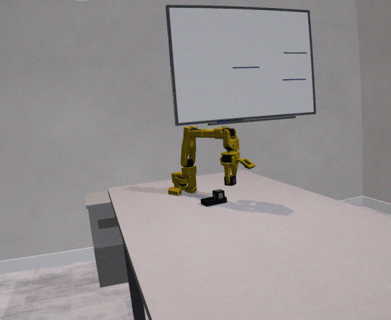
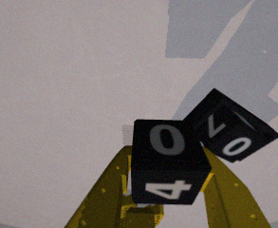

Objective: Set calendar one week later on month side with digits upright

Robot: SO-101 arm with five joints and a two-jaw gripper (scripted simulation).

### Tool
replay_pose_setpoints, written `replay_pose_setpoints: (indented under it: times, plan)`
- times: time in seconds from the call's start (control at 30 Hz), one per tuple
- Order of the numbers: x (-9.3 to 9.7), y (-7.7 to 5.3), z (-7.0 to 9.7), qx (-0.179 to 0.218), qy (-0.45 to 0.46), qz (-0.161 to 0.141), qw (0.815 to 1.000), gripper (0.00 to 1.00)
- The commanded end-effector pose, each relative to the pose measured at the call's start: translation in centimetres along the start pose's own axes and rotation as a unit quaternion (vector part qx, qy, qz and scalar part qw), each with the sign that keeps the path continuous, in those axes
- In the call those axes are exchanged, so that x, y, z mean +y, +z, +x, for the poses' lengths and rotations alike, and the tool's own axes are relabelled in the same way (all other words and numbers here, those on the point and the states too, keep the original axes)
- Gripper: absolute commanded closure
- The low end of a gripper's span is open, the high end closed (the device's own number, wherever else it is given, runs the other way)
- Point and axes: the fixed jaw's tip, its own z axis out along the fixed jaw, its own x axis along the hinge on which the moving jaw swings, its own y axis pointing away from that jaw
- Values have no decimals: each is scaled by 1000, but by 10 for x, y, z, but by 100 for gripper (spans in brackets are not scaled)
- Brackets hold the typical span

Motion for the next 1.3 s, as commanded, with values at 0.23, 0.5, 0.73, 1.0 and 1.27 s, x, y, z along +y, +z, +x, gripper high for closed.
replay_pose_setpoints:
  times: [0.23,0.5,0.73,1.0,1.27]
  plan:
    - [-74,-8,12,-30,-9,9,999,100]
    - [-116,-6,37,-27,-14,15,999,100]
    - [-156,-4,75,-22,-18,20,999,100]
    - [-181,-3,117,-17,-23,24,999,100]
    - [-194,-1,153,-12,-26,26,999,100]
